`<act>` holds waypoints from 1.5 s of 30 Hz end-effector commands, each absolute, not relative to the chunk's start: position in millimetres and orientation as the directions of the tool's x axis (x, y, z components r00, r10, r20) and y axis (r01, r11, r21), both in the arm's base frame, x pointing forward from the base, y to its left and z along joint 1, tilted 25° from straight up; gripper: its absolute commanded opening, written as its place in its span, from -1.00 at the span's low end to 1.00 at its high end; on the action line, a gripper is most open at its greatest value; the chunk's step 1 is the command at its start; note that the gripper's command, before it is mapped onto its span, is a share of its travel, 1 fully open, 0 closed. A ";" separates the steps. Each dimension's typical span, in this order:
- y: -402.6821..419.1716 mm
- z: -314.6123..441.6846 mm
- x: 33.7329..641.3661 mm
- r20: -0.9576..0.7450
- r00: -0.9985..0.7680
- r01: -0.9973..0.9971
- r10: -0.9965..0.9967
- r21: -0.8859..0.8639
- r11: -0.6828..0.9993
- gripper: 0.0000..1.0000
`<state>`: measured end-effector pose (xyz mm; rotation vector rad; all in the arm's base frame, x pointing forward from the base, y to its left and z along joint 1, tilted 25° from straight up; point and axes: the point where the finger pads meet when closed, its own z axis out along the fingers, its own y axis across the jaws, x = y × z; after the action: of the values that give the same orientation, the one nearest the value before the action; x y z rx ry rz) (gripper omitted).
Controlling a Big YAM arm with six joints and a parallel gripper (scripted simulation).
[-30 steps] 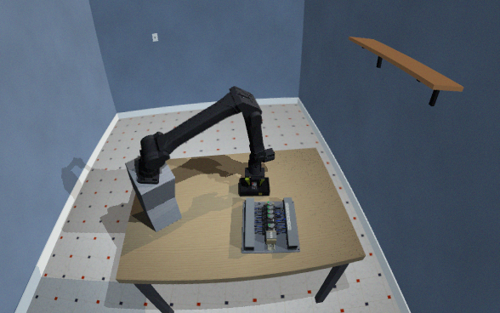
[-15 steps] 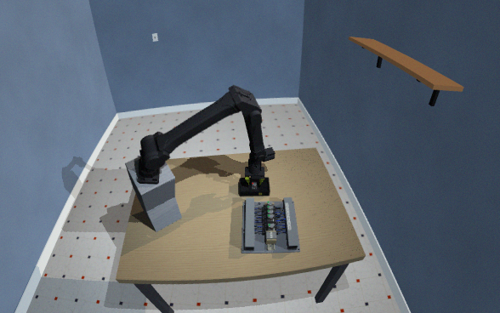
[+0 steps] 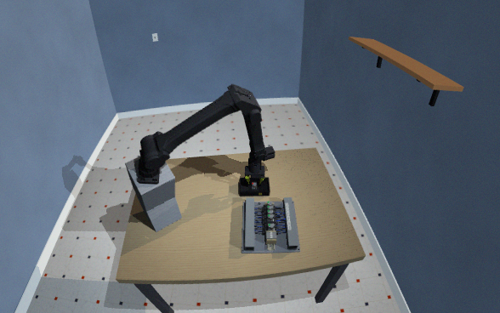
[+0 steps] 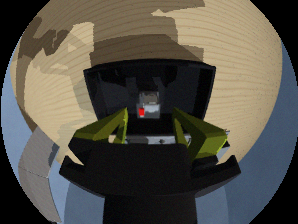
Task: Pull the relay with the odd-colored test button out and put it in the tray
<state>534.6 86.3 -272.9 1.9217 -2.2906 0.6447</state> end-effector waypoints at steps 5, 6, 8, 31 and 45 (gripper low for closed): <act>105.9 -249.9 545.7 0.306 -0.206 -0.948 -0.930 -0.296 0.112 0.17; 105.7 -249.5 545.7 0.306 -0.206 -0.948 -0.929 -0.296 0.113 0.17; 105.3 -248.9 545.1 0.307 -0.206 -0.949 -0.929 -0.295 0.113 0.17; 107.9 -243.0 544.3 0.306 -0.207 -0.948 -0.929 -0.297 0.113 0.17; 107.8 -242.2 543.0 0.307 -0.206 -0.949 -0.929 -0.296 0.112 0.17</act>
<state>534.0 91.3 -262.3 1.9248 -2.2927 0.6467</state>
